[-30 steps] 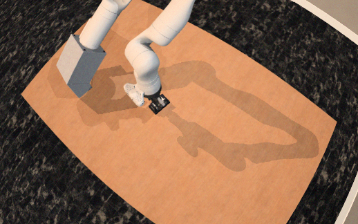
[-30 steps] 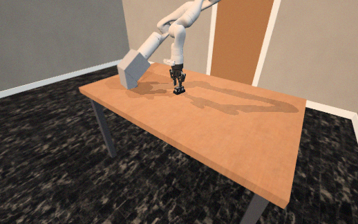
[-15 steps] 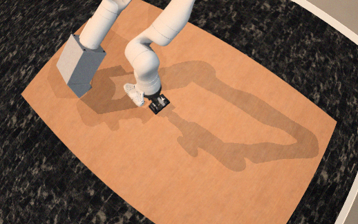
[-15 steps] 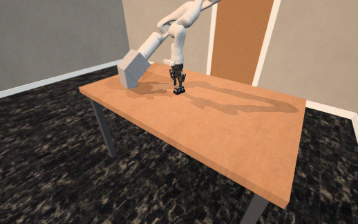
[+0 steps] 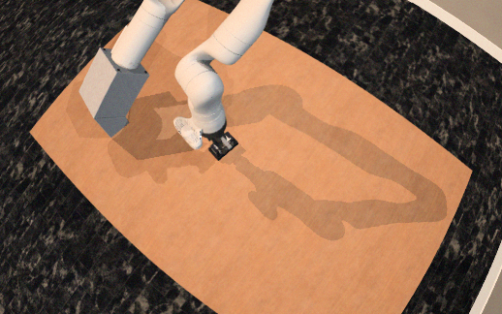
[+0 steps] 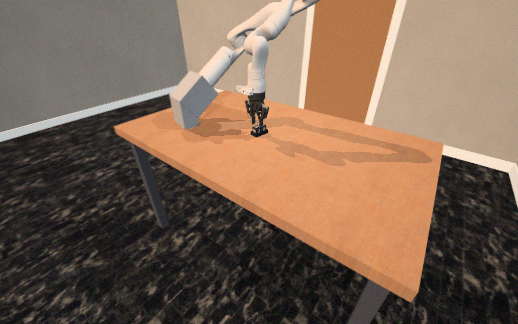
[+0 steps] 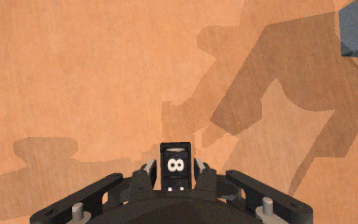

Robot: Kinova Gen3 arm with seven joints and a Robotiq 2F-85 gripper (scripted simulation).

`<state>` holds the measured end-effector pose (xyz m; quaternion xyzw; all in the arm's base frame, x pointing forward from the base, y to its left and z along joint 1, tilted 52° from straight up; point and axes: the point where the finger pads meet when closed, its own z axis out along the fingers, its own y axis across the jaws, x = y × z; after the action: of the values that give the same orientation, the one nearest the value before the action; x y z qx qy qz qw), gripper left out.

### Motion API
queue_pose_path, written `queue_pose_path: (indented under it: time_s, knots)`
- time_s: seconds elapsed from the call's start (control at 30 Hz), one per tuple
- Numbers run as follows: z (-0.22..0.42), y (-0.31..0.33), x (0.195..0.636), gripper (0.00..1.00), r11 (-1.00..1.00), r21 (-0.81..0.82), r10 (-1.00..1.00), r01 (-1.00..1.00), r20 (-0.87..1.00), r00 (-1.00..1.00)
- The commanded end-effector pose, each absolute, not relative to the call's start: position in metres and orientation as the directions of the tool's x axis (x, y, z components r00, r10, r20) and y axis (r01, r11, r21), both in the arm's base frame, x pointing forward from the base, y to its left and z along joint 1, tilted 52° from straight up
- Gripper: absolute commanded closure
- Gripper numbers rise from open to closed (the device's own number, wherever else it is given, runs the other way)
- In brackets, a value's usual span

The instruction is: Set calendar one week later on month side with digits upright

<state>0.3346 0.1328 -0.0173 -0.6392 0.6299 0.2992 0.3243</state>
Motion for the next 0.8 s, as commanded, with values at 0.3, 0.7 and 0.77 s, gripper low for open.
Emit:
queue_pose_path:
  time_s: [0.3, 0.7, 0.77]
  knots:
    - [-0.024, 0.142, 0.335, 0.54, 0.004, -0.038, -0.611, -0.999, -0.791, 0.027]
    - [-0.034, 0.154, 0.335, 0.54, 0.004, -0.038, -0.611, -0.999, -0.791, 0.027]
    - [-0.034, 0.154, 0.335, 0.54, 0.004, -0.038, -0.611, -0.999, -0.791, 0.027]
